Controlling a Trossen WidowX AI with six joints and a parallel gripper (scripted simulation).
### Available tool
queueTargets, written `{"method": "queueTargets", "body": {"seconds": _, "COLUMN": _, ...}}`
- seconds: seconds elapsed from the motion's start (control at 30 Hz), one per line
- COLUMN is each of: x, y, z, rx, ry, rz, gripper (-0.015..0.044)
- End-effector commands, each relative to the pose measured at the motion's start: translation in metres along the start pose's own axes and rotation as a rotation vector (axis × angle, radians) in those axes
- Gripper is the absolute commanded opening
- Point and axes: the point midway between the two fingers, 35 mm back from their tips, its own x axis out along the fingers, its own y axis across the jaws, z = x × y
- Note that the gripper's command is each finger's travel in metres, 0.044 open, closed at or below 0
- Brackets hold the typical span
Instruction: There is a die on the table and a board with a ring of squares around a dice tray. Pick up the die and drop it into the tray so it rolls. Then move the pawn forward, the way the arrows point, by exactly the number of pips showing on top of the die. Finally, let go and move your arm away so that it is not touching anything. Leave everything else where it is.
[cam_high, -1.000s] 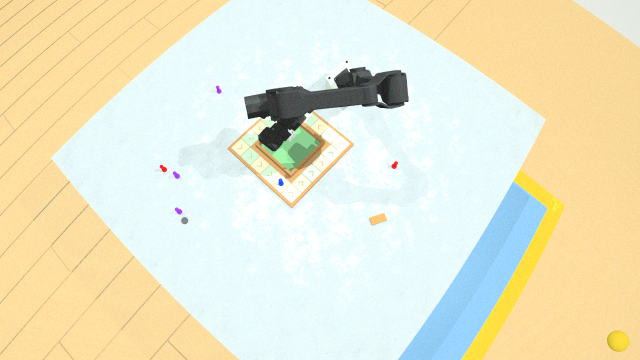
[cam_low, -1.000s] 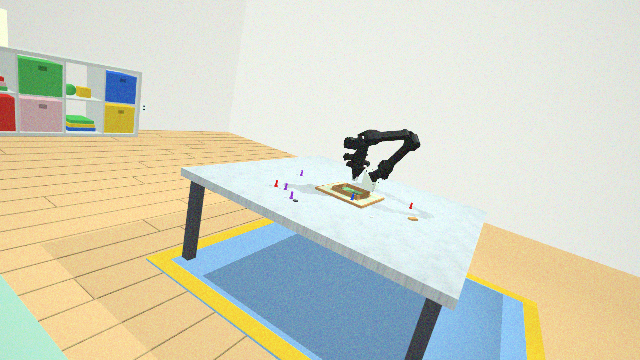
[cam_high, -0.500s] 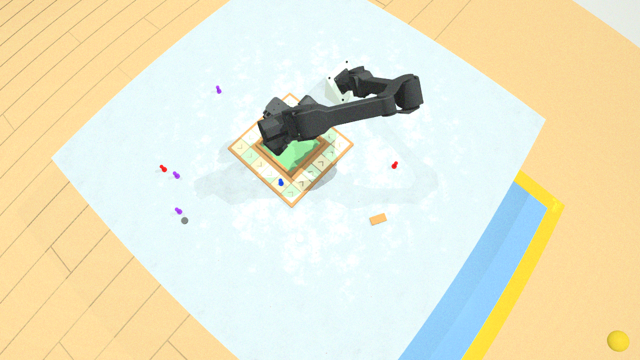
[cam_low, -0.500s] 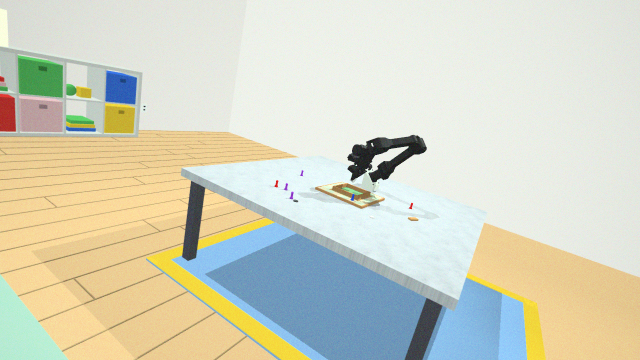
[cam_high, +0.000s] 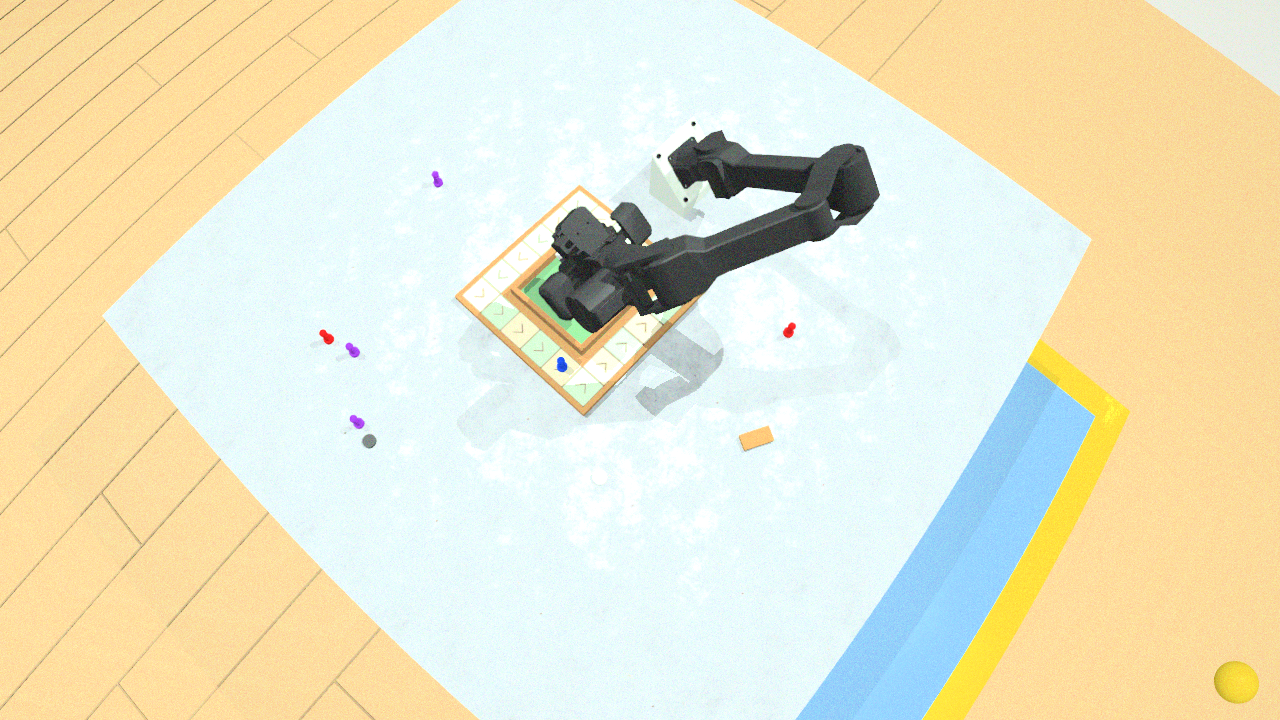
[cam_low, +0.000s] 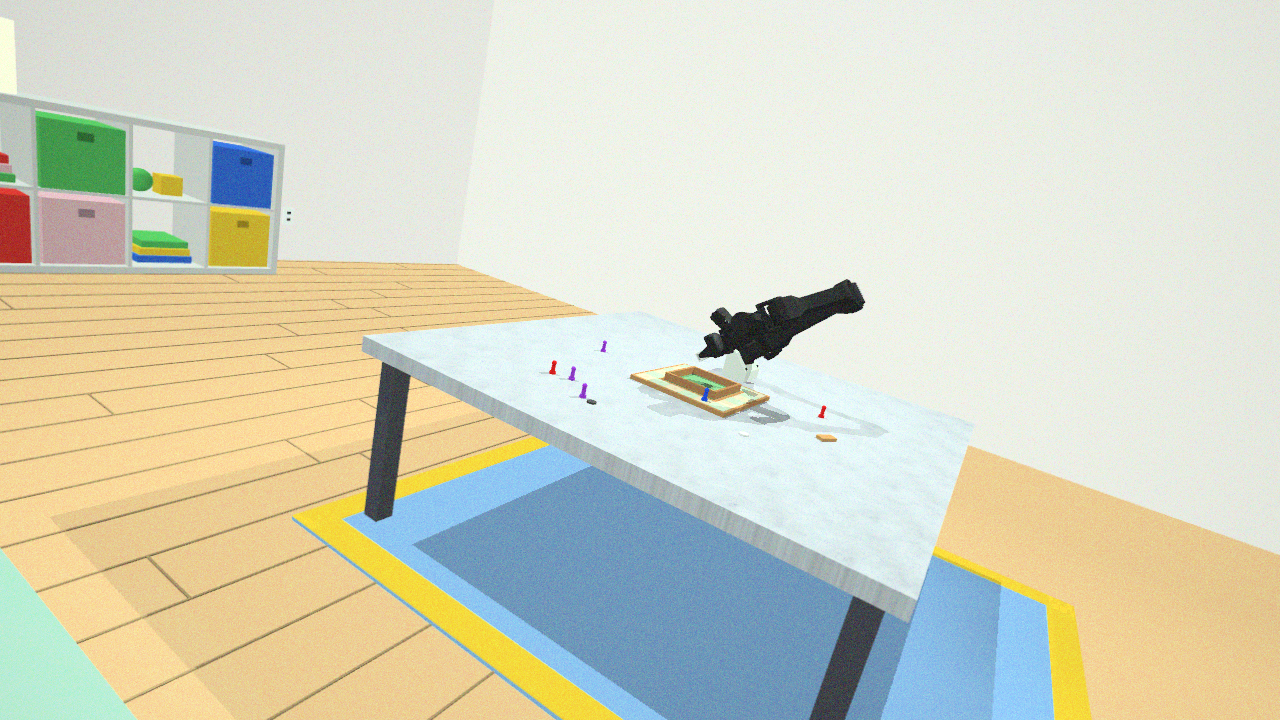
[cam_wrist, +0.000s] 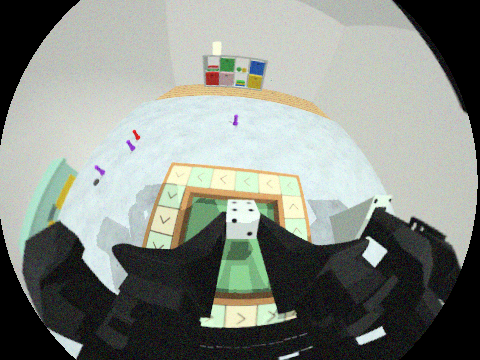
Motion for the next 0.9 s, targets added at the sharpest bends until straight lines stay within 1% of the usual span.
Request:
{"method": "queueTargets", "body": {"seconds": 0.0, "x": -0.001, "y": -0.001, "z": 0.001, "rx": 0.018, "ry": -0.050, "rz": 0.016, "gripper": 0.0000}}
{"method": "queueTargets", "body": {"seconds": 0.13, "x": -0.033, "y": 0.006, "z": 0.005, "rx": 0.018, "ry": -0.050, "rz": 0.017, "gripper": 0.0000}}
{"method": "queueTargets", "body": {"seconds": 0.2, "x": -0.041, "y": 0.007, "z": 0.005, "rx": 0.018, "ry": -0.050, "rz": 0.017, "gripper": 0.0000}}
{"method": "queueTargets", "body": {"seconds": 0.87, "x": -0.039, "y": 0.005, "z": 0.004, "rx": 0.013, "ry": -0.046, "rz": 0.013, "gripper": 0.0000}}
